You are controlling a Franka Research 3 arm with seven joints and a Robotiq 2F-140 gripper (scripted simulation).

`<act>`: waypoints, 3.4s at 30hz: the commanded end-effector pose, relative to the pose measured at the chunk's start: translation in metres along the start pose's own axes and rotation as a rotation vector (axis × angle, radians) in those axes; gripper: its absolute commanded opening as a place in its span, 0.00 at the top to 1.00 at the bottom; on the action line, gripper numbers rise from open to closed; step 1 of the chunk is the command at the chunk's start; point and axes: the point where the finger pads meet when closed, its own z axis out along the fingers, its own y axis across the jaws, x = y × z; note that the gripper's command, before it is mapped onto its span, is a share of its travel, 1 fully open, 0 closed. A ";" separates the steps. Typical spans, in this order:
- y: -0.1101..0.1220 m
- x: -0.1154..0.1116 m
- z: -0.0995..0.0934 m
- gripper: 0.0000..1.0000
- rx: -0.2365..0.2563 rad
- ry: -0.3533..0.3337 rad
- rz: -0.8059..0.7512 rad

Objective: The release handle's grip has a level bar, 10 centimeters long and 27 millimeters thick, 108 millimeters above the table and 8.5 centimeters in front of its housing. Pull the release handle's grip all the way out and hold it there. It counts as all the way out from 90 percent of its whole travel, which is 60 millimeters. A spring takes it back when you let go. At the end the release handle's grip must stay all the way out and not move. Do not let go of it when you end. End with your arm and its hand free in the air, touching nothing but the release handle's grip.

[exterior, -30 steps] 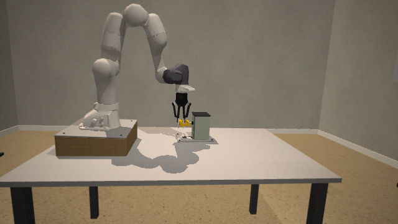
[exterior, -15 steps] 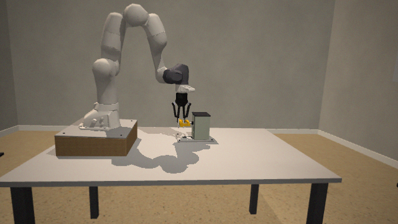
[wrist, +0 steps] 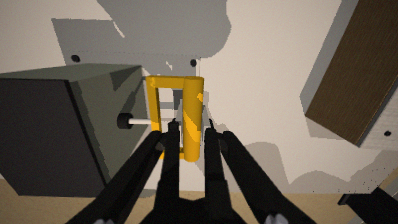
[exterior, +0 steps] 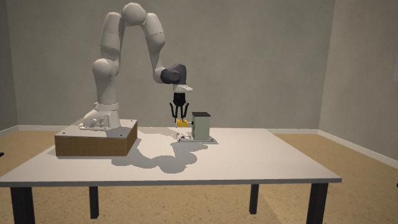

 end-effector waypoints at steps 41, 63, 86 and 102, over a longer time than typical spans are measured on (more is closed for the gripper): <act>0.044 0.000 0.000 1.00 -0.007 0.003 0.004; 0.044 0.000 0.000 1.00 -0.007 0.003 0.004; 0.053 0.000 0.000 1.00 -0.007 0.003 0.004; 0.053 0.000 0.000 1.00 -0.007 0.003 0.004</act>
